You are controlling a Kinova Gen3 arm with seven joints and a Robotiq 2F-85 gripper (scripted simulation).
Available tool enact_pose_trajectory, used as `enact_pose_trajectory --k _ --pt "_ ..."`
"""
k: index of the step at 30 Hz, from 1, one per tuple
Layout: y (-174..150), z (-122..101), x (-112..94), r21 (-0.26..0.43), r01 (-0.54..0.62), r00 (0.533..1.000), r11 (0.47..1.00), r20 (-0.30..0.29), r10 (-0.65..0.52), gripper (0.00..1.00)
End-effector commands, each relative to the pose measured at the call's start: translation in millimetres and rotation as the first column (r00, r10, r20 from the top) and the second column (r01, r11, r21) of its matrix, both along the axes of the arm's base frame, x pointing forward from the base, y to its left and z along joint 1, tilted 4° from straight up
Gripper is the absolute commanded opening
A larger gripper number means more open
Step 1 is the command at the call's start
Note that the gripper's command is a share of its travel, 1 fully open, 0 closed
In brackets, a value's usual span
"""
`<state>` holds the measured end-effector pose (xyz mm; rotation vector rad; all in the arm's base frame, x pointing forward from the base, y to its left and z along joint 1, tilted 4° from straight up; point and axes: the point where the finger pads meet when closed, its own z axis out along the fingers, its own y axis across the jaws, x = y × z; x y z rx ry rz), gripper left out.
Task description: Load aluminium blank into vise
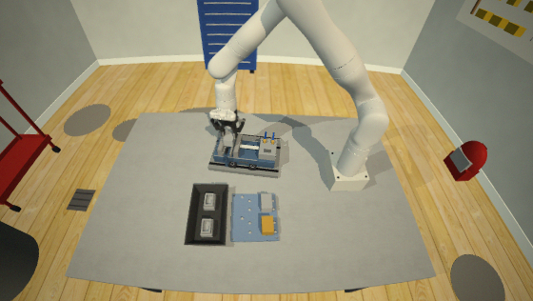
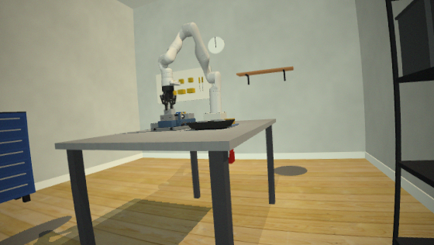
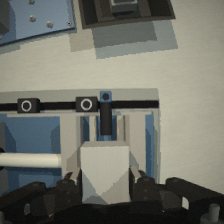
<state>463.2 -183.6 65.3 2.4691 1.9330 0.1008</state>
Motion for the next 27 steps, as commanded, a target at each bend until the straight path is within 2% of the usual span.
enact_pose_trajectory --k 1,27 --pt "-0.2 -0.7 0.1 0.0 0.0 1.0 1.0 0.0 0.0 0.0" --pt "0.1 -8.5 0.6 0.0 0.0 1.0 1.0 0.0 0.0 0.0"
